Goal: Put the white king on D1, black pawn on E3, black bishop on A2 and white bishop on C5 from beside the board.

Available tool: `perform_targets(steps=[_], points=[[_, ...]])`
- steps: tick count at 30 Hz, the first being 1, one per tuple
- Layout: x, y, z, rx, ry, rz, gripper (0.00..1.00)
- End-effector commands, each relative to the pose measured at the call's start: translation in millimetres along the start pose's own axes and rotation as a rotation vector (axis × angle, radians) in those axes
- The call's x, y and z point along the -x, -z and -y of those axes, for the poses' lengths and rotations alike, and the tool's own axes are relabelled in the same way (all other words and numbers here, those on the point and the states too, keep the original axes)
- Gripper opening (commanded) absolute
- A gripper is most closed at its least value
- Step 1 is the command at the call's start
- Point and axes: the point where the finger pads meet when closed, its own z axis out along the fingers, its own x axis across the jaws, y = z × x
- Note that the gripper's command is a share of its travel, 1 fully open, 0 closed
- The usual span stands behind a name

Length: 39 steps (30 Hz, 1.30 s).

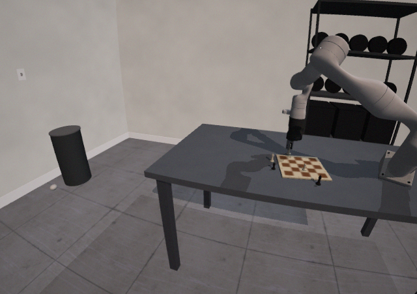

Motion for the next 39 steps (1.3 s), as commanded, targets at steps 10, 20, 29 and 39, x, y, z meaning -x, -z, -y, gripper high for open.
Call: perform_targets(steps=[10,20,29,39], points=[[1,-2,1,-0.003,0.007,0.003,0.00],[1,-2,1,-0.003,0.007,0.003,0.00],[3,10,3,-0.006,0.013,0.003,0.00],[3,79,2,-0.006,0.013,0.003,0.00]])
